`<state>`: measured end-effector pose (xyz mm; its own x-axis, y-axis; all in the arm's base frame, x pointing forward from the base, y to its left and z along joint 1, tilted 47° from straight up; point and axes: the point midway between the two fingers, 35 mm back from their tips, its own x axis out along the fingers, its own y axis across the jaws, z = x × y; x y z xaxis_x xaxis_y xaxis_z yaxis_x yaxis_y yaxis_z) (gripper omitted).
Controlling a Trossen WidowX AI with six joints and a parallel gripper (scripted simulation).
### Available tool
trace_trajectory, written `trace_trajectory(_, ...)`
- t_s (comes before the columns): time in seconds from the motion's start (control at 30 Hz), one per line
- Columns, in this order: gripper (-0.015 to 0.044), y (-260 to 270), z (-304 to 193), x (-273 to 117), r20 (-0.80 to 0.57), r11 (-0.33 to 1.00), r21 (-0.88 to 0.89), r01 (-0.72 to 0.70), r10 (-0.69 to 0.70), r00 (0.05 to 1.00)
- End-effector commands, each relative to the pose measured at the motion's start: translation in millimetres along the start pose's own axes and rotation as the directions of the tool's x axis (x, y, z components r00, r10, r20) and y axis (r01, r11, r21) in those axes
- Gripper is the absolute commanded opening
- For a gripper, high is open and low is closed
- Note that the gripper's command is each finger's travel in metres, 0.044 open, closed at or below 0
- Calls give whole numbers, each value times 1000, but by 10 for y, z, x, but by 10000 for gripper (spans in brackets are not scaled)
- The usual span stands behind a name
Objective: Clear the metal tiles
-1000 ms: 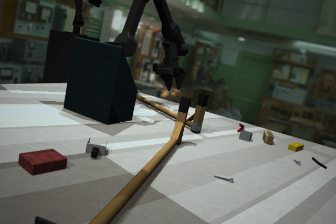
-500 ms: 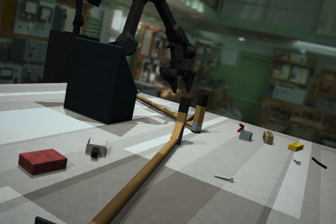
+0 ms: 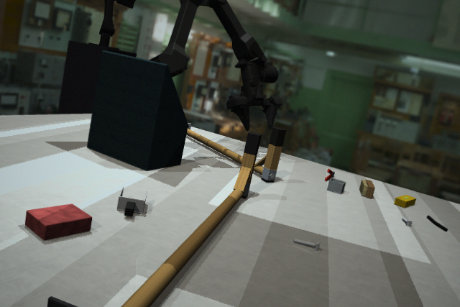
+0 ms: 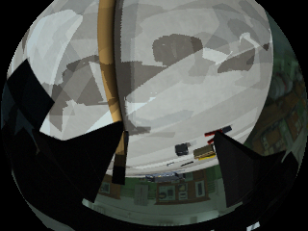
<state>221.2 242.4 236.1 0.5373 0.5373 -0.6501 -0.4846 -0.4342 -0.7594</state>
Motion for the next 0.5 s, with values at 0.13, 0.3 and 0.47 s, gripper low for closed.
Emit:
trace_trajectory(0.13,440,62,-276,110,-44,991,130,-23,29,999)
trace_trajectory(0.3,440,88,-444,144,-71,979,204,-24,39,997)
trace_trajectory(0.47,440,119,-612,170,-97,961,277,-21,50,994)
